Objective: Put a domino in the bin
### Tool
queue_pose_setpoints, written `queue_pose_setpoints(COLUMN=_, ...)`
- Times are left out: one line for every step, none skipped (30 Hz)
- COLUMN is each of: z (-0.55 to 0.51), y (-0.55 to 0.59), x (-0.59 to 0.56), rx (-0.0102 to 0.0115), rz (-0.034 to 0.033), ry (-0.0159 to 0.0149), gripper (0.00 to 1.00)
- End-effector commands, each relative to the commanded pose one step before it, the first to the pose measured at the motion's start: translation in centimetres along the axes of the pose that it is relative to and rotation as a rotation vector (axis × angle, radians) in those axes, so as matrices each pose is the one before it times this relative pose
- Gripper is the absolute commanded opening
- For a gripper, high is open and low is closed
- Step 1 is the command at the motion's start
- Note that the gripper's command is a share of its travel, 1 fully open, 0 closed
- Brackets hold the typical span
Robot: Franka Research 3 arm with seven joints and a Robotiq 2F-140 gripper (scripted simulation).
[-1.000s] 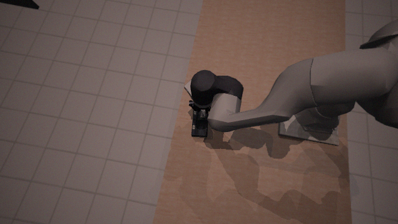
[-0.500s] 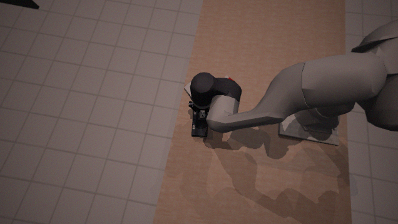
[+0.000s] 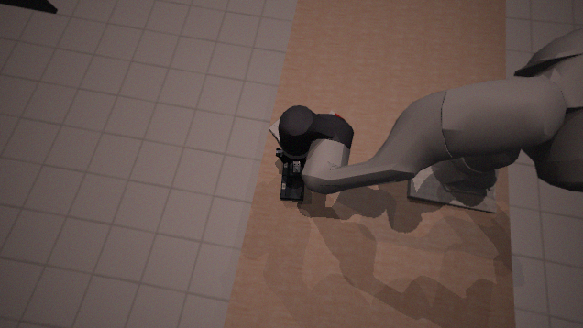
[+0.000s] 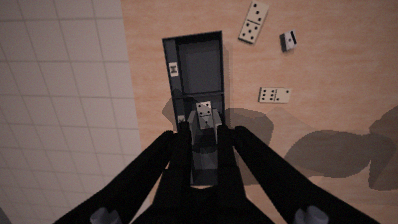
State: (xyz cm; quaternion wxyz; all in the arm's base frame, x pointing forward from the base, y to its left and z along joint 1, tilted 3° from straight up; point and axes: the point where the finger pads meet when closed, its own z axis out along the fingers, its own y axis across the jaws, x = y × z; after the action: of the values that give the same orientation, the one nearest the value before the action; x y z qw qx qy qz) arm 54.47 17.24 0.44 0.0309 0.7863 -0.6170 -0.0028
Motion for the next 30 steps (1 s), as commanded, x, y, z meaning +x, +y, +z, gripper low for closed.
queue_pose_setpoints(z=-0.019, y=-0.148, x=0.019, rx=0.00383, rz=-0.0046, ry=-0.0013, gripper=0.19)
queue_pose_setpoints(z=0.0, y=0.0, x=0.0, rx=0.0, rz=0.0, ry=0.0, gripper=0.19)
queue_pose_setpoints(z=0.0, y=0.0, x=0.0, rx=0.0, rz=0.0, ry=0.0, gripper=0.19)
queue_pose_setpoints(z=0.0, y=0.0, x=0.0, rx=0.0, rz=0.0, ry=0.0, gripper=0.19)
queue_pose_setpoints(z=0.0, y=0.0, x=0.0, rx=0.0, rz=0.0, ry=0.0, gripper=0.19)
queue_pose_setpoints(z=0.0, y=0.0, x=0.0, rx=0.0, rz=0.0, ry=0.0, gripper=0.19)
queue_pose_setpoints(z=0.0, y=0.0, x=0.0, rx=0.0, rz=0.0, ry=0.0, gripper=0.19)
queue_pose_setpoints(z=0.0, y=0.0, x=0.0, rx=0.0, rz=0.0, ry=0.0, gripper=0.19)
queue_pose_setpoints(z=0.0, y=0.0, x=0.0, rx=0.0, rz=0.0, ry=0.0, gripper=0.19)
queue_pose_setpoints(z=0.0, y=0.0, x=0.0, rx=0.0, rz=0.0, ry=0.0, gripper=0.19)
queue_pose_setpoints(z=0.0, y=0.0, x=0.0, rx=0.0, rz=0.0, ry=0.0, gripper=0.19)
queue_pose_setpoints(z=0.0, y=0.0, x=0.0, rx=0.0, rz=0.0, ry=0.0, gripper=0.19)
queue_pose_setpoints(z=-0.133, y=0.0, x=0.0, rx=0.0, rz=0.0, ry=0.0, gripper=0.19)
queue_pose_setpoints(z=-0.133, y=0.0, x=0.0, rx=0.0, rz=0.0, ry=0.0, gripper=0.19)
queue_pose_setpoints(z=-0.133, y=0.0, x=0.0, rx=0.0, rz=0.0, ry=0.0, gripper=0.19)
queue_pose_setpoints(z=-0.133, y=0.0, x=0.0, rx=0.0, rz=0.0, ry=0.0, gripper=0.19)
queue_pose_setpoints(z=-0.133, y=0.0, x=0.0, rx=0.0, rz=0.0, ry=0.0, gripper=0.19)
queue_pose_setpoints(z=0.0, y=0.0, x=0.0, rx=0.0, rz=0.0, ry=0.0, gripper=0.19)
queue_pose_setpoints(z=0.0, y=0.0, x=0.0, rx=0.0, rz=0.0, ry=0.0, gripper=0.19)
queue_pose_setpoints(z=-0.133, y=0.0, x=0.0, rx=0.0, rz=0.0, ry=0.0, gripper=0.19)
queue_pose_setpoints(z=-0.133, y=0.0, x=0.0, rx=0.0, rz=0.0, ry=0.0, gripper=0.19)
queue_pose_setpoints(z=-0.133, y=0.0, x=0.0, rx=0.0, rz=0.0, ry=0.0, gripper=0.19)
queue_pose_setpoints(z=-0.133, y=0.0, x=0.0, rx=0.0, rz=0.0, ry=0.0, gripper=0.19)
queue_pose_setpoints(z=-0.133, y=0.0, x=0.0, rx=0.0, rz=0.0, ry=0.0, gripper=0.19)
queue_pose_setpoints(z=-0.133, y=0.0, x=0.0, rx=0.0, rz=0.0, ry=0.0, gripper=0.19)
queue_pose_setpoints(z=-0.133, y=0.0, x=0.0, rx=0.0, rz=0.0, ry=0.0, gripper=0.19)
queue_pose_setpoints(z=-0.133, y=0.0, x=0.0, rx=0.0, rz=0.0, ry=0.0, gripper=0.19)
queue_pose_setpoints(z=-0.133, y=0.0, x=0.0, rx=0.0, rz=0.0, ry=0.0, gripper=0.19)
queue_pose_setpoints(z=-0.133, y=0.0, x=0.0, rx=0.0, rz=0.0, ry=0.0, gripper=0.19)
queue_pose_setpoints(z=-0.133, y=0.0, x=0.0, rx=0.0, rz=0.0, ry=0.0, gripper=0.19)
